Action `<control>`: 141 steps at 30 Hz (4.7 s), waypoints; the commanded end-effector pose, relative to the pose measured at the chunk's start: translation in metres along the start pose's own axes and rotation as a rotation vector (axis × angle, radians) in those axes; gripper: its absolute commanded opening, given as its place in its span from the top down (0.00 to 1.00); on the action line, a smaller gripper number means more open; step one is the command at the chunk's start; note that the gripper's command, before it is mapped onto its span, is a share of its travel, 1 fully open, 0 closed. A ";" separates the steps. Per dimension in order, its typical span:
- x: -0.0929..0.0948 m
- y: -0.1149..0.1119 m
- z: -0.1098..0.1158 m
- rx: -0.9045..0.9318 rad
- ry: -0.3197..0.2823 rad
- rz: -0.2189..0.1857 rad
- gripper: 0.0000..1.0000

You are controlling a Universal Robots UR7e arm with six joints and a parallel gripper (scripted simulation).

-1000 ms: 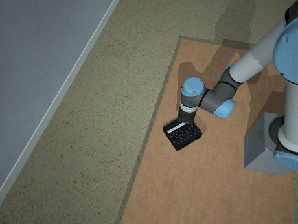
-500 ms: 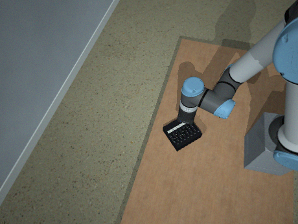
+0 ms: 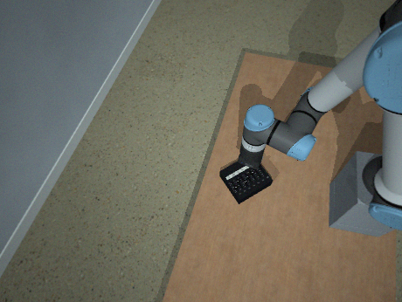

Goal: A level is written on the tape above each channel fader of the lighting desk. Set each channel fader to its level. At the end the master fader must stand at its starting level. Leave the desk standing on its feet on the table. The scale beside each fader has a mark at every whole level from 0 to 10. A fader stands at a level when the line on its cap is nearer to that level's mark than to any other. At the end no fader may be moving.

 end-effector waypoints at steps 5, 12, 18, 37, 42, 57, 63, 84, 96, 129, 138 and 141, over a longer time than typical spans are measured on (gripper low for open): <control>0.006 0.001 0.001 0.191 0.001 -0.001 0.00; 0.011 0.003 0.003 0.353 0.001 -0.001 0.00; 0.018 0.005 0.006 0.582 0.001 -0.001 0.00; 0.044 0.008 0.025 1.316 0.002 -0.001 0.00; 0.051 0.007 0.031 1.520 0.003 -0.002 0.00; 0.066 0.002 0.044 1.938 0.003 -0.002 0.00; 0.069 0.001 0.047 2.023 0.003 -0.003 0.00; 0.075 -0.001 0.051 2.164 0.004 -0.003 0.00; 0.075 -0.001 0.051 2.164 0.004 -0.003 1.00; 0.075 -0.001 0.051 2.164 0.004 -0.003 1.00; 0.078 -0.001 0.051 2.165 0.004 -0.003 1.00; 0.080 -0.001 0.051 2.165 0.004 -0.003 1.00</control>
Point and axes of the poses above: the point where the finger pads meet when closed, its own x axis out along the fingers, its own y axis across the jaws, z = x × y, the point moved 6 cm from there along -x, back along the fingers, and after that the axes turned 5 degrees about x, right-handed, at the moved point
